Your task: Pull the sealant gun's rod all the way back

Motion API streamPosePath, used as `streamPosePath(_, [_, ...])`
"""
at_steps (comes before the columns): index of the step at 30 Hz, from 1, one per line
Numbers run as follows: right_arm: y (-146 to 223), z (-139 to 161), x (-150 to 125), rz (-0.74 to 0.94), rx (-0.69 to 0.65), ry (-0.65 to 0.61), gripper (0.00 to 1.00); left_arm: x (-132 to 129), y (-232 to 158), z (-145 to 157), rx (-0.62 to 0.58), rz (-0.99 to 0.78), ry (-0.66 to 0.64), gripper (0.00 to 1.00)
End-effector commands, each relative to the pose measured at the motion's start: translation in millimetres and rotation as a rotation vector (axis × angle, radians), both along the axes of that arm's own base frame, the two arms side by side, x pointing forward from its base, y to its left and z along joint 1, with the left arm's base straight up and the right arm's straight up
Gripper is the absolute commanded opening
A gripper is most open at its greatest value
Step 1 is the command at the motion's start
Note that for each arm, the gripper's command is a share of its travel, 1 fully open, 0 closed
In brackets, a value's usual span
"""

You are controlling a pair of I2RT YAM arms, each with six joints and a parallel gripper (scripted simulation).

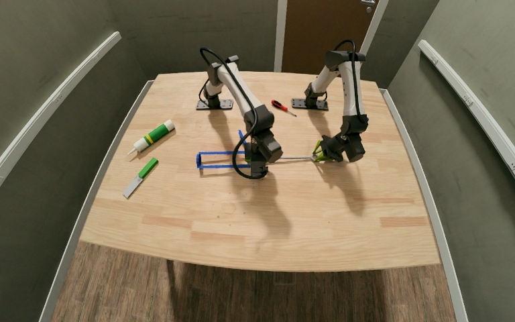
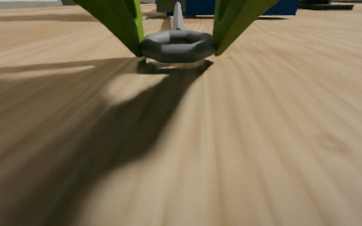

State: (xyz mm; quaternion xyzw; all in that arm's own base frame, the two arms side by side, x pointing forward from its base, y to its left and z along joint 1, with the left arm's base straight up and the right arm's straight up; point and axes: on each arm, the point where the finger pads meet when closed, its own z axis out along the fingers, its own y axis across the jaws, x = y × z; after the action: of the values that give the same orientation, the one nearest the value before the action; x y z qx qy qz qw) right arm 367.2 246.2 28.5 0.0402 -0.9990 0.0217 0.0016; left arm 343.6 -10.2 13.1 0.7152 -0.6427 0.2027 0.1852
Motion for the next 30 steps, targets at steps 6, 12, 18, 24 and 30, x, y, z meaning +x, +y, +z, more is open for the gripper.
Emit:
streamPosePath(6, [-33, -5, -1, -0.02, -0.113, 0.018, 0.52, 1, 28, 3, 0.068, 0.002, 0.004, 0.32])
streamPosePath(12, [-33, -5, -1, -0.02, -0.112, 0.018, 0.52, 0, 24, 0, 0.068, 0.002, 0.006, 0.32])
streamPosePath(18, [1, -11, 6, 0.004, 0.0, 0.003, 0.52, 2, 4, 6, 0.0, -0.007, -0.016, 0.32])
streamPosePath(24, [1, -11, 6, 0.004, 0.0, 0.003, 0.52, 2, 4, 6, 0.0, -0.007, -0.016, 0.32])
streamPosePath(30, [1, 7, 3, -0.006, 0.018, -0.012, 0.52, 3, 18, 37, 0.029, -0.007, -0.069, 0.66])
